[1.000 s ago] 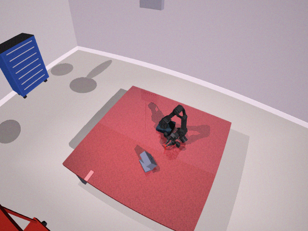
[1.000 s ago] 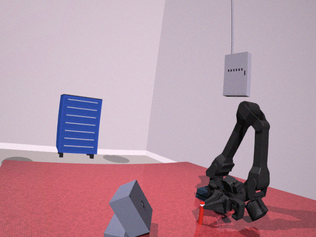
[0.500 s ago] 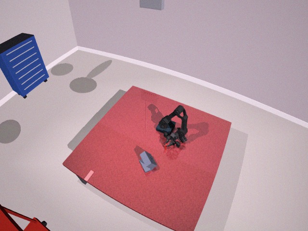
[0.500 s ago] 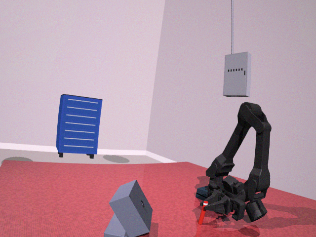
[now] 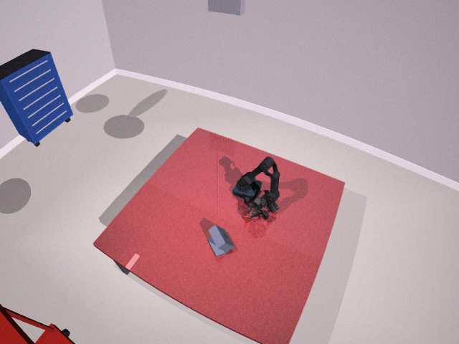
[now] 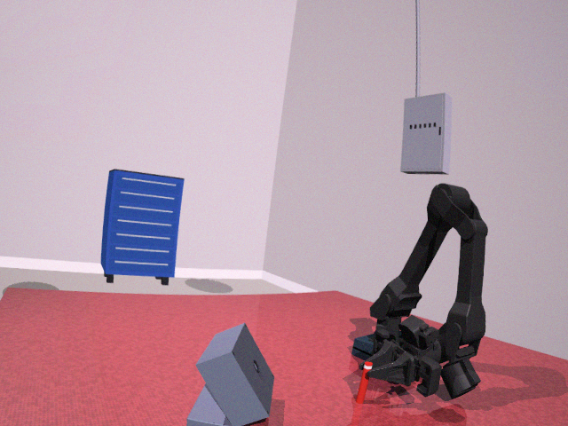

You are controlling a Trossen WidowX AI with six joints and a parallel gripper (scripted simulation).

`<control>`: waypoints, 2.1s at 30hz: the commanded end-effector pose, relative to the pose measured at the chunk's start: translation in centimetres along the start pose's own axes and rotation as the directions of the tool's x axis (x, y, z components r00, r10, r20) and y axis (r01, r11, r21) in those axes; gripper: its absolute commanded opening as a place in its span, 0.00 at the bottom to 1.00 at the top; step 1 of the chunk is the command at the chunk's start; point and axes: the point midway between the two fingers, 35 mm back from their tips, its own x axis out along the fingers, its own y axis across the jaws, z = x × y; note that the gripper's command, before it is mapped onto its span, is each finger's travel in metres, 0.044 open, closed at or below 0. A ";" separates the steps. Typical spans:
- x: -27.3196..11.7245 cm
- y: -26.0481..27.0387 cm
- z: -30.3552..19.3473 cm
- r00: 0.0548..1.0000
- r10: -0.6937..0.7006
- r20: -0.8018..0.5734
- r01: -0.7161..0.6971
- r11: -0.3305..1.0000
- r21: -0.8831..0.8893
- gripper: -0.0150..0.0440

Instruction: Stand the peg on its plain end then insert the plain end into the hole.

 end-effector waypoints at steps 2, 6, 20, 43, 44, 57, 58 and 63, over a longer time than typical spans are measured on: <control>0.0 0.0 0.0 1.000 0.000 0.000 0.000 1.000 0.000 0.47; 0.0 0.0 0.0 1.000 0.000 0.000 0.000 1.000 0.000 0.47; 0.0 0.0 0.0 1.000 0.000 0.000 0.000 1.000 0.000 0.61; -1.4 1.4 8.3 1.000 0.011 -0.007 -0.011 1.000 -0.003 1.00; -1.5 1.3 9.7 1.000 0.012 -0.008 -0.012 1.000 -0.004 1.00; -2.1 -0.5 15.8 1.000 0.002 -0.026 -0.002 1.000 -0.014 1.00; -1.9 -0.8 15.6 0.999 -0.020 -0.044 0.019 1.000 -0.021 1.00; -1.0 -2.0 14.5 0.978 -0.141 -0.154 0.131 0.989 -0.069 1.00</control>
